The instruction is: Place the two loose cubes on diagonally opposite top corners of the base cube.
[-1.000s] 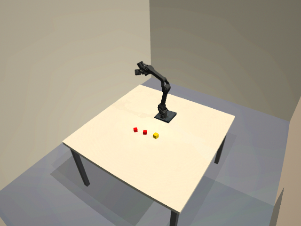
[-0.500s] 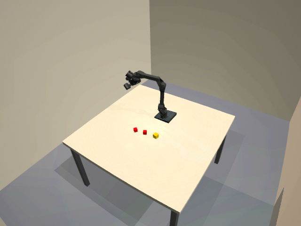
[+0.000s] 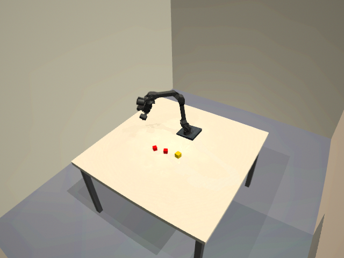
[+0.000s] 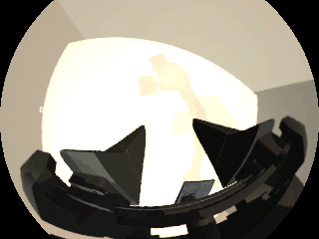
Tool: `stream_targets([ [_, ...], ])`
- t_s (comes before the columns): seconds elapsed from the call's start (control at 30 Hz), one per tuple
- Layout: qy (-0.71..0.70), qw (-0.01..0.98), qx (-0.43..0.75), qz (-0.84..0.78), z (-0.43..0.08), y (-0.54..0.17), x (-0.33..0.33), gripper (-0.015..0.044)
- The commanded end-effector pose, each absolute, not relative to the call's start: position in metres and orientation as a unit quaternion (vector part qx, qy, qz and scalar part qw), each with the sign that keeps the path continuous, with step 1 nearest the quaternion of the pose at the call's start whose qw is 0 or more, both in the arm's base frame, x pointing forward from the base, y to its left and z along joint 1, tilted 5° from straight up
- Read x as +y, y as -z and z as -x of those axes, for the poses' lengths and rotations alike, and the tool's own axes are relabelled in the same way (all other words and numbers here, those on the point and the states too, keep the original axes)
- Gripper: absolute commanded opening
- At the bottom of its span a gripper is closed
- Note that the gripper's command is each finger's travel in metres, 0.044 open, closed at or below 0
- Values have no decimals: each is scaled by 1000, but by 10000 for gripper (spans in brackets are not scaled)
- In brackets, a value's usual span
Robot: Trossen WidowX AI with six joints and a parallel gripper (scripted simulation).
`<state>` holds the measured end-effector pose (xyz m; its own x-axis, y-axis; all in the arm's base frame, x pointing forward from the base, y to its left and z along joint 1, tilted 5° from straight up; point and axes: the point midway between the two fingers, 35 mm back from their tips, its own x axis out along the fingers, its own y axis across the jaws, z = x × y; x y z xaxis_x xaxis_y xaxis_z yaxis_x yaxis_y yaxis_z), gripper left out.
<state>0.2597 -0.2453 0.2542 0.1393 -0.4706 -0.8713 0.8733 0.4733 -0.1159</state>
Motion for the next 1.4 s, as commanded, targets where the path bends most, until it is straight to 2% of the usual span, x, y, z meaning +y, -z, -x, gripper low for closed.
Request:
stream_targets([
  [0.0,403,731,511,-204,-285,-233,-212,265],
  [0.23,286,733,593,-171,-323,-196,-140,265],
  [0.47,185,715,661,-133,-339,-165,-68,265],
  [0.63,182,715,662,-132,-340,-159,-67,265],
  [0.9,182,715,662,-131,-342,-104,-71,265],
  [1.37,182,715,662,-131,-343,-82,-73,265],
])
